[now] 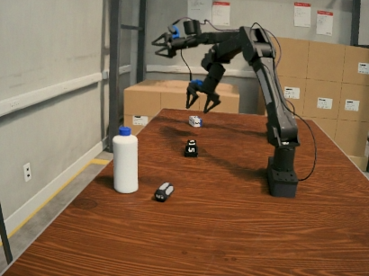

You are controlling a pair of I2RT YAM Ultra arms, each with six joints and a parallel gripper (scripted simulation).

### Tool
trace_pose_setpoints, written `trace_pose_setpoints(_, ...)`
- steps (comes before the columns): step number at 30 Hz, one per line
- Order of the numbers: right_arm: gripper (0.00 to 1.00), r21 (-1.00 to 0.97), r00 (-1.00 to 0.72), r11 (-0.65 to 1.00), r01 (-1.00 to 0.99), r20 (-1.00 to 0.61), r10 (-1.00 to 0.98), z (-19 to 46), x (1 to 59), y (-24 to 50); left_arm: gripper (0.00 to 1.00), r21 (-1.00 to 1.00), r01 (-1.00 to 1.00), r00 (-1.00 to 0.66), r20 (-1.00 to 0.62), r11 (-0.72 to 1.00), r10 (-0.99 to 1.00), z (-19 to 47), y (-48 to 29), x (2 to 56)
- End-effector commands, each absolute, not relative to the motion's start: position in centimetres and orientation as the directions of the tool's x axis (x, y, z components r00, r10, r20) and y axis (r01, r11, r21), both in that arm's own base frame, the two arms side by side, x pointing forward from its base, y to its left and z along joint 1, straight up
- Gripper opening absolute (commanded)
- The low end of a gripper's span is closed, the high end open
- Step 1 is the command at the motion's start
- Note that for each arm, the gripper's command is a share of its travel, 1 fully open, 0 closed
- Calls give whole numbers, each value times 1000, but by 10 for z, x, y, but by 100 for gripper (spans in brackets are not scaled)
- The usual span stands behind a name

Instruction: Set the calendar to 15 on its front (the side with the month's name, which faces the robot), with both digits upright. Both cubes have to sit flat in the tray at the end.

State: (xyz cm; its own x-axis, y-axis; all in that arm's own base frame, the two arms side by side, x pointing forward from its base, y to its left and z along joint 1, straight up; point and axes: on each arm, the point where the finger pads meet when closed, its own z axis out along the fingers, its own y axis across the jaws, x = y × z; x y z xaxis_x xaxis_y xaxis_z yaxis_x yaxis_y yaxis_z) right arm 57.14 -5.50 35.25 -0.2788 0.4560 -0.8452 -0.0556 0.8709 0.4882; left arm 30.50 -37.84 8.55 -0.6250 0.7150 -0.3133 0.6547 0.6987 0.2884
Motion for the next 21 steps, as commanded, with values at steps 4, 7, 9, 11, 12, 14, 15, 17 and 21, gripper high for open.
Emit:
trace_pose_setpoints(4,100,416,-327,904,-101,-872,365,387,511,7,100,283,536,-607,-525,796,596,118,-378,304)
trace_pose_setpoints(7,100,367,-379,912,-183,-882,279,399,451,63,100,286,479,-609,-573,830,549,115,-364,294)
trace_pose_setpoints(9,100,345,-391,912,-223,-888,241,404,422,83,100,286,441,-607,-603,850,518,113,-354,286)
trace_pose_setpoints(11,100,320,-403,908,-269,-894,195,406,388,102,100,286,406,-603,-630,868,489,111,-344,277)
trace_pose_setpoints(12,100,307,-412,905,-293,-895,170,405,370,111,100,285,388,-600,-643,876,475,109,-339,274)
trace_pose_setpoints(14,100,280,-424,897,-343,-898,118,402,335,125,100,283,355,-593,-668,891,449,107,-329,266)
trace_pose_setpoints(15,100,266,-428,891,-367,-899,92,400,317,131,100,281,337,-589,-682,899,434,105,-324,262)
trace_pose_setpoints(17,100,239,-430,877,-417,-902,41,394,283,138,100,275,299,-578,-710,914,403,103,-313,253)
trace_pose_setpoints(21,100,212,-426,860,-464,-905,-7,388,250,142,100,267,259,-564,-739,928,369,100,-303,246)
